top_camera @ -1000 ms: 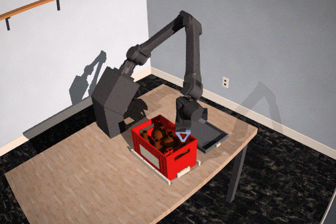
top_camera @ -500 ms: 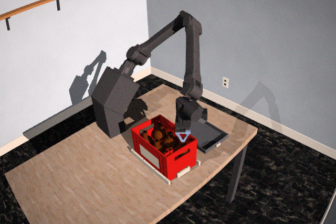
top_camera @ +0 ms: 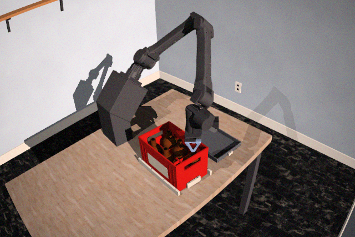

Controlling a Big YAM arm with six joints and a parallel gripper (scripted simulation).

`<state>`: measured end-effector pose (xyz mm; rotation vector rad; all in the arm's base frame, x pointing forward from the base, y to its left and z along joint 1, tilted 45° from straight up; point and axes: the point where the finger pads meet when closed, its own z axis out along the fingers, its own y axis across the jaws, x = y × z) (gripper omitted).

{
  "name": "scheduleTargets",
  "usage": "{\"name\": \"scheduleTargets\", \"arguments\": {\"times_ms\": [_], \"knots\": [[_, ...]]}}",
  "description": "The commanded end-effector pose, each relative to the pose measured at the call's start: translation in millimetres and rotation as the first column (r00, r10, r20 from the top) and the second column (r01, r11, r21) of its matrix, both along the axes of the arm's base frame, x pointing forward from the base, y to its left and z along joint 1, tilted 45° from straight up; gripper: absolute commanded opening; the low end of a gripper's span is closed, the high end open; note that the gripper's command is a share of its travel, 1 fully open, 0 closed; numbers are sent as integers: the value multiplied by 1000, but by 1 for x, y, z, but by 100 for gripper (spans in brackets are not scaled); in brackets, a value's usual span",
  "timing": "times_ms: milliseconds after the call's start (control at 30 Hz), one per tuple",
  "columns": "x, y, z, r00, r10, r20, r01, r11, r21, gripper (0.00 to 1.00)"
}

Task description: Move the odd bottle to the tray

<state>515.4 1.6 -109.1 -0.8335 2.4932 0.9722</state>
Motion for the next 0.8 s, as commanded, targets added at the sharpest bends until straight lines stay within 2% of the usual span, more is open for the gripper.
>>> {"name": "scheduleTargets", "arguments": {"times_ms": [0,767], "knots": [[-4,13,-15,1000,9,-21,-9,1000,8,61],[-3,31,-33,1000,9,-22,-9,1000,8,61]]}}
